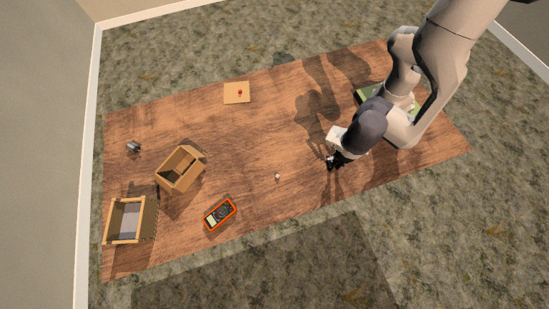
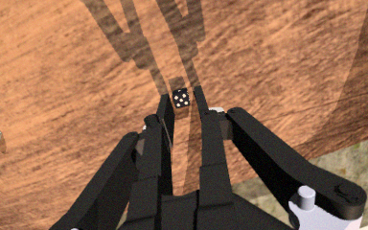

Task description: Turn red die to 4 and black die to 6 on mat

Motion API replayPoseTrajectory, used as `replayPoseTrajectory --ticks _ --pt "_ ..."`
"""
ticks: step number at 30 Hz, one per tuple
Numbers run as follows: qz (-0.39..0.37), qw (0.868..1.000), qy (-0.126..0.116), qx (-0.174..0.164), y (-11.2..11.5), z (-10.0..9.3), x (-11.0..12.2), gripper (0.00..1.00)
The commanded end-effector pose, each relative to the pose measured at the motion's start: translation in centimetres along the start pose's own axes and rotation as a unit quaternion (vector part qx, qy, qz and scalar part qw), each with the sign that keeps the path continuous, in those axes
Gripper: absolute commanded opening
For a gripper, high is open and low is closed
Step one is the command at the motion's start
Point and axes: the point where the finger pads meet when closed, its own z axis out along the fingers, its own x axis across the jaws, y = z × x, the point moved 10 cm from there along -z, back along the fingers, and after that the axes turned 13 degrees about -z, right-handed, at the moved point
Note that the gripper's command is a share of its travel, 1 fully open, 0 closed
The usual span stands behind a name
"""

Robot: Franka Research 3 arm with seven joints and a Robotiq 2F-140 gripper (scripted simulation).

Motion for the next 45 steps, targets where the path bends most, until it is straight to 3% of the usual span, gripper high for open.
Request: replayPoseTrajectory --ticks 1,22,23,45 --pt "-0.004 1.0 -0.001 -0.001 0.13 0.01 -0.04 0.27" --pt "-0.004 1.0 -0.001 -0.001 0.13 0.01 -0.04 0.27" --pt "-0.004 1.0 -0.001 -0.001 0.13 0.01 -0.04 0.16" --pt "-0.004 1.0 -0.001 -0.001 0.13 0.01 -0.04 0.16"
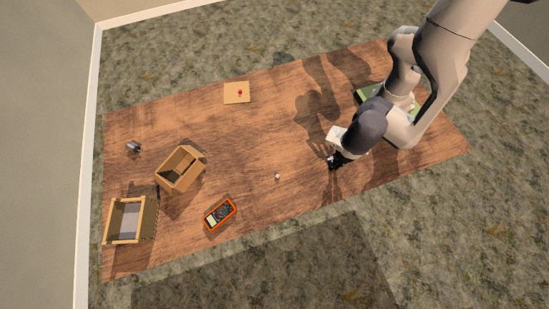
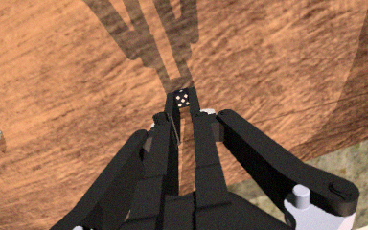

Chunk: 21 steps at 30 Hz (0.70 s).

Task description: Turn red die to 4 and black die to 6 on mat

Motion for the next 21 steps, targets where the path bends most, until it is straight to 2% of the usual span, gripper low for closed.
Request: replayPoseTrajectory --ticks 1,14,17,21 --pt "-0.003 1.0 -0.001 -0.001 0.1 0.0 0.0 0.16" --pt "-0.003 1.0 -0.001 -0.001 0.1 -0.1 0.0 0.16" --pt "-0.003 1.0 -0.001 -0.001 0.1 -0.9 0.0 0.16" --pt "-0.003 1.0 -0.001 -0.001 0.1 -3.1 0.0 0.16"
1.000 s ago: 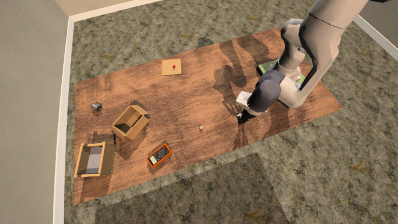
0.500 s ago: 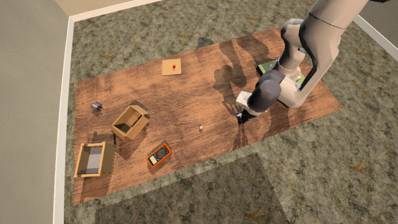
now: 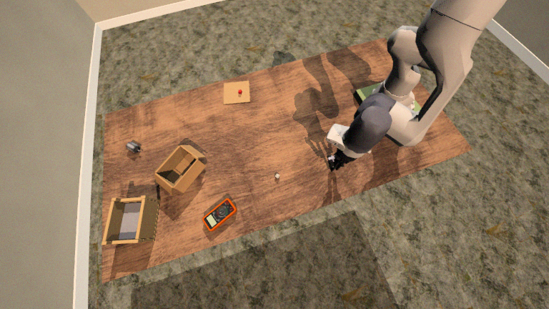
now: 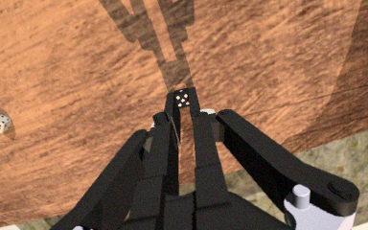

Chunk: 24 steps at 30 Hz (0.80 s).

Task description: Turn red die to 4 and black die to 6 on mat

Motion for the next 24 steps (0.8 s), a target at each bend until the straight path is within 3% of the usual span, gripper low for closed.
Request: replayPoseTrajectory --ticks 1,12,24 --pt "0.003 1.0 0.005 0.003 -0.1 -2.1 0.2 0.16" --pt "0.003 1.0 0.005 0.003 -0.1 -7.8 0.1 0.16" --pt "0.003 1.0 0.005 0.003 -0.1 -8.2 0.1 0.16"
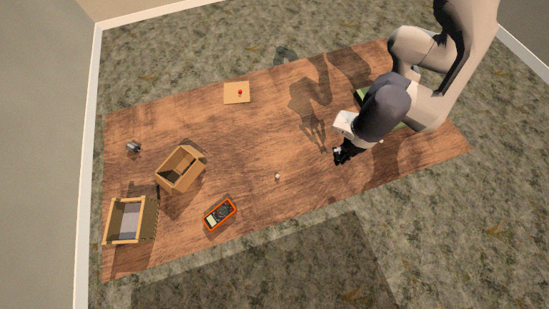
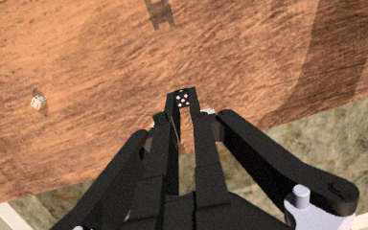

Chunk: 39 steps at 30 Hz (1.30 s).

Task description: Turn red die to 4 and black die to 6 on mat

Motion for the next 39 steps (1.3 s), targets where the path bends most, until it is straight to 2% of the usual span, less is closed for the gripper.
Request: replayPoseTrajectory --ticks 1,8,17,21,25,32,33,34,39 --pt "0.004 1.0 0.004 0.003 -0.1 0.0 0.2 0.16" --pt "-0.033 0.999 0.004 0.003 0.4 0.8 0.3 0.16" --pt "-0.035 0.999 0.008 -0.009 -0.1 0.6 0.1 0.16" --pt "-0.039 0.998 0.015 -0.046 -1.5 0.1 -0.3 0.16" --pt "-0.047 0.992 0.022 -0.111 -3.5 -0.3 -0.6 0.16" --pt "-0.05 0.989 0.023 -0.134 -4.1 -0.4 -0.7 0.16" --pt "-0.051 0.989 0.023 -0.14 -4.2 -0.4 -0.7 0.16" --pt "-0.053 0.985 0.023 -0.163 -4.8 -0.4 -0.8 0.16" --pt "-0.056 0.98 0.021 -0.19 -5.5 -0.4 -0.8 0.16"
